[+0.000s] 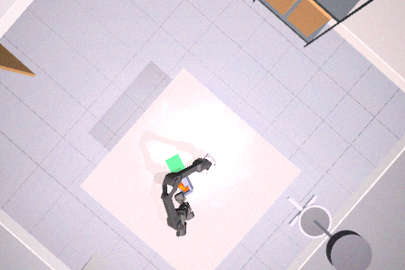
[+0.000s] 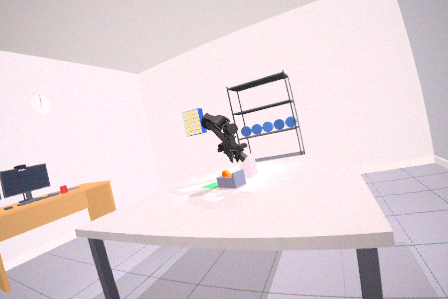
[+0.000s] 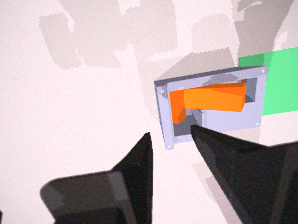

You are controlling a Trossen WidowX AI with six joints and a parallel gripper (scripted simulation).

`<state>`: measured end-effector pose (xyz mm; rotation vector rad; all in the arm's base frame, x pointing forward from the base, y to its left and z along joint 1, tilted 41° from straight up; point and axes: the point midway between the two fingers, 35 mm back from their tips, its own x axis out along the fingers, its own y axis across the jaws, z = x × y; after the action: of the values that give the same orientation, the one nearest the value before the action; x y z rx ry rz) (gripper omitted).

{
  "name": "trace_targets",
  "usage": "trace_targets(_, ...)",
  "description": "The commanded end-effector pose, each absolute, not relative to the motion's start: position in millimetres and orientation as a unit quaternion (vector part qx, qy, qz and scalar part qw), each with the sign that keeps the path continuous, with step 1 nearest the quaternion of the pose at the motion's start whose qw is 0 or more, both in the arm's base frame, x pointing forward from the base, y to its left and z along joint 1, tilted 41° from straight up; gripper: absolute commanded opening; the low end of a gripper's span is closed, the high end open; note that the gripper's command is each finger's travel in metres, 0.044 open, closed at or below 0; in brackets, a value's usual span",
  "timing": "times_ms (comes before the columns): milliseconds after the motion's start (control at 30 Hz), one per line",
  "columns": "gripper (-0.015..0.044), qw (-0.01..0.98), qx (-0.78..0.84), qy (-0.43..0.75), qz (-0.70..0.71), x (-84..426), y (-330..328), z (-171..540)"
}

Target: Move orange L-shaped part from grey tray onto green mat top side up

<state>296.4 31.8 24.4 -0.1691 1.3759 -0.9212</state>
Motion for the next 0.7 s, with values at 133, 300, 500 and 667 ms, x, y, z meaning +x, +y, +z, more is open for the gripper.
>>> trace_targets(133,0.0180,0.674,-0.074,0.610,-0.410,296.1,35.8,32.8)
trace_targets(300,0.0180,0.674,-0.074,0.610,-0.410,296.1,35.8,32.8)
trace_targets(500,0.0180,0.674,-0.074,0.610,-0.410,296.1,35.8,32.8)
trace_targets(667,0.0180,0.674,-0.074,0.610,-0.410,296.1,35.8,32.8)
